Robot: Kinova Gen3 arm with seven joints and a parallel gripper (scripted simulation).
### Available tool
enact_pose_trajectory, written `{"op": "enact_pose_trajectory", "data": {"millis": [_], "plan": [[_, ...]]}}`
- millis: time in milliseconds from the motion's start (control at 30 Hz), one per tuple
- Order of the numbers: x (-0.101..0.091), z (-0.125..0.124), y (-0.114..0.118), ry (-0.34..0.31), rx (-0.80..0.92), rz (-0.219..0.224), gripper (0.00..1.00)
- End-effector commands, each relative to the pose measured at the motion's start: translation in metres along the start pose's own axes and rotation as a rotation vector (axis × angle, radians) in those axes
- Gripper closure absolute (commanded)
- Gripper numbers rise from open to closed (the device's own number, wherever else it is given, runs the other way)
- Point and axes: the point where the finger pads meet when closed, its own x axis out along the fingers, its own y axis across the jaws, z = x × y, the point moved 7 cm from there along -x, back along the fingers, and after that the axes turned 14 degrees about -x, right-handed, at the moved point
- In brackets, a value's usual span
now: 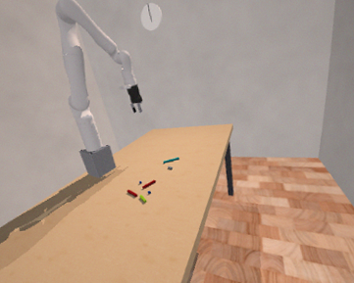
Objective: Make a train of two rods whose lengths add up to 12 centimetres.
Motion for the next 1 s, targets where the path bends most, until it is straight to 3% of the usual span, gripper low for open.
{"op": "enact_pose_trajectory", "data": {"millis": [0, 700, 967], "plan": [[0.000, 0.000, 0.000, -0.001, 0.000, -0.001, 0.00], [0.001, -0.001, -0.002, -0.001, 0.017, 0.001, 0.00], [0.014, -0.016, -0.028, 0.006, 0.236, 0.026, 0.00]]}}
